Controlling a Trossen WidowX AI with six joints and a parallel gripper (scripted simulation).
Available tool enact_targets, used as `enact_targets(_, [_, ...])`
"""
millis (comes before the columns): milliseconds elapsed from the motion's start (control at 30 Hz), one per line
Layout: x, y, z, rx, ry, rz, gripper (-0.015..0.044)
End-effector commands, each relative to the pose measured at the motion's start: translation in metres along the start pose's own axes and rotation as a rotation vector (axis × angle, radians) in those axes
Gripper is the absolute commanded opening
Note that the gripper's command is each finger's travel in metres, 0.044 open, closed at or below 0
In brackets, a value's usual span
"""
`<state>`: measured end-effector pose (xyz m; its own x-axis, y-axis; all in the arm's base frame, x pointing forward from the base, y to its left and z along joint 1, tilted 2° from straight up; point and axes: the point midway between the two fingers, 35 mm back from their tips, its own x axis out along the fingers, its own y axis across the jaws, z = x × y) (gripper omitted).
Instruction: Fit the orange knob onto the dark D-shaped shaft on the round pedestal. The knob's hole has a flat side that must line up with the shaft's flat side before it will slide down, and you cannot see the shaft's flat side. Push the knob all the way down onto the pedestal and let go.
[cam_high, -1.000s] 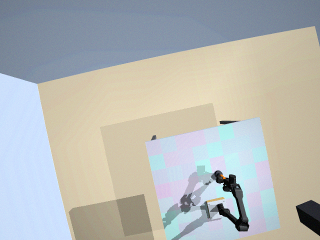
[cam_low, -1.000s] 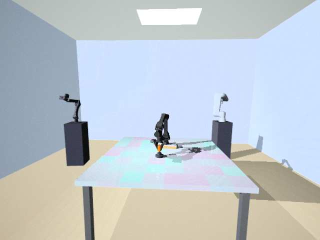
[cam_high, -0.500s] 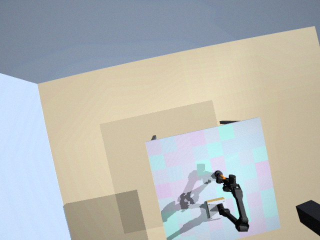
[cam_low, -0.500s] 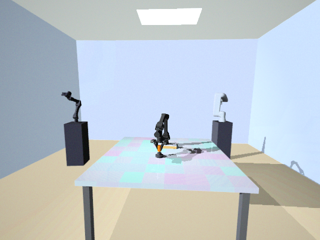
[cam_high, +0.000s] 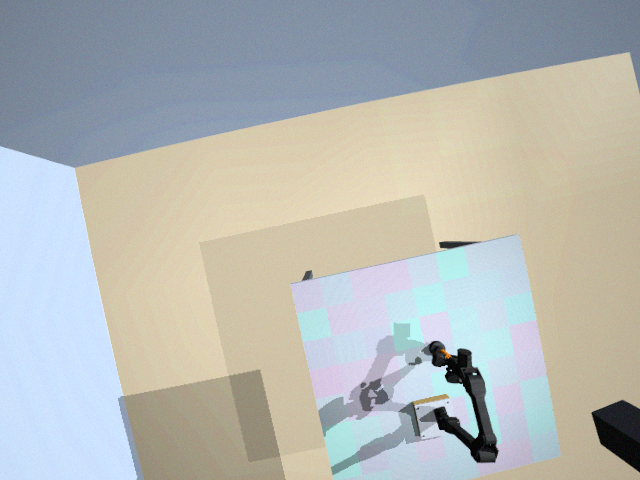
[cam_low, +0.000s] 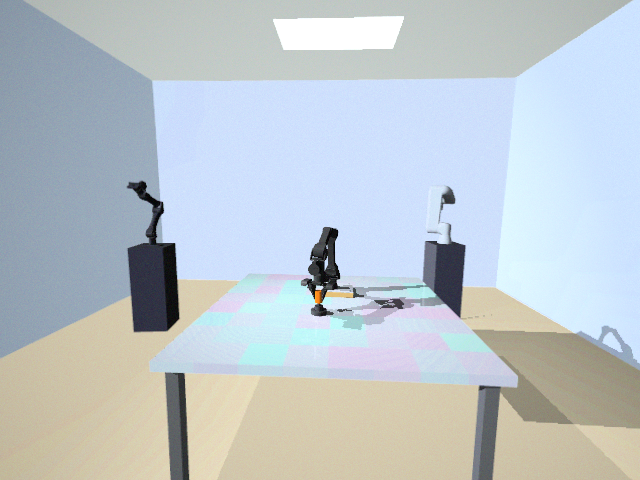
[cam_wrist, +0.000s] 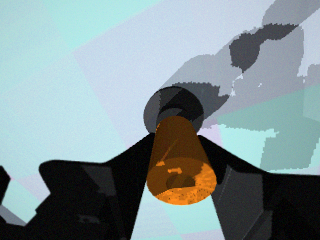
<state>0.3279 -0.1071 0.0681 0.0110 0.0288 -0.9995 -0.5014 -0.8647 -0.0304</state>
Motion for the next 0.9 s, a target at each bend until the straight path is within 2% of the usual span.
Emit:
enact_targets(0, [-0.0033, -0.0002, -0.0023, -0.004, 0.005, 0.003, 0.0])
enact_targets(133, [-0.0046, -0.0002, -0.0024, 0.021, 0.005, 0.003, 0.0])
enact_targets(300, [-0.0048, -0.0002, -0.0025, 0.202, 0.005, 0.003, 0.0])
enact_targets(867, [0.0005, 0.0, 0.001, 1.358, 0.006, -0.001, 0.0])
